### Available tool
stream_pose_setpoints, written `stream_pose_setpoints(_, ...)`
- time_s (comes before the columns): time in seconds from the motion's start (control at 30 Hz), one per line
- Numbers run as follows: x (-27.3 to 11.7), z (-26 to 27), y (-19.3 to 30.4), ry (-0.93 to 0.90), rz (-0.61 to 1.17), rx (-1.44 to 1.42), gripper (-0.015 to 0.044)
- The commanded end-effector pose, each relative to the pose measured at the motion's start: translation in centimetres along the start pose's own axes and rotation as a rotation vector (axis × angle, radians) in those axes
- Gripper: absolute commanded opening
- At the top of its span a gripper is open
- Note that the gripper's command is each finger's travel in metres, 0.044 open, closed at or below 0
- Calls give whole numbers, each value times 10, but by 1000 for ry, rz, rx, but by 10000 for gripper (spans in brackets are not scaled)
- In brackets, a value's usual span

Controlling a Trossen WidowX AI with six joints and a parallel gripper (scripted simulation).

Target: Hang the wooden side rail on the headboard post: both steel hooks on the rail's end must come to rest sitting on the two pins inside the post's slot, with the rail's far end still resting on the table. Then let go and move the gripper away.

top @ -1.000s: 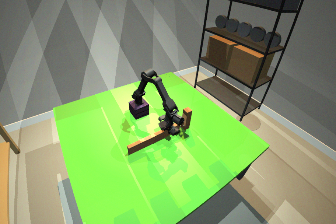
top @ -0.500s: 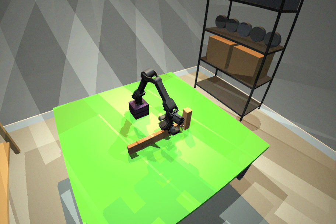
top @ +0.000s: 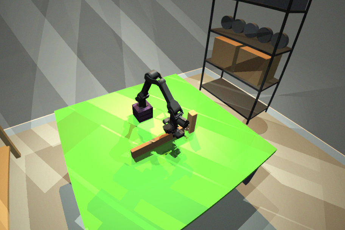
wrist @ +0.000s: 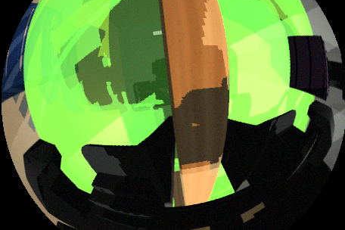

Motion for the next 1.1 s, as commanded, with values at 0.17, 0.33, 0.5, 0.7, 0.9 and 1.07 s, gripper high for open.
stream_pose_setpoints(0.17, -6, 3, 0, -15, -1, 1, 0)
stream_pose_setpoints(0.33, -7, 3, 0, -15, -1, 1, 0)
stream_pose_setpoints(0.5, -8, 3, 0, -15, -1, 1, 0)
stream_pose_setpoints(0.7, -9, 3, 0, -15, -1, 1, 0)
stream_pose_setpoints(0.9, -10, 3, 0, -15, -1, 1, 0)
stream_pose_setpoints(1.07, -11, 3, 0, -15, -1, 1, 0)
Point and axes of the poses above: the point midway between the two fingers, 35 mm back from their tips, its own x axis out along the fingers, its own z axis across the jaws, y = z × x, the point moved 4 cm from there along -x, back along the fingers, and after that the axes turned 5 degrees about -x, right-handed, at the moved point
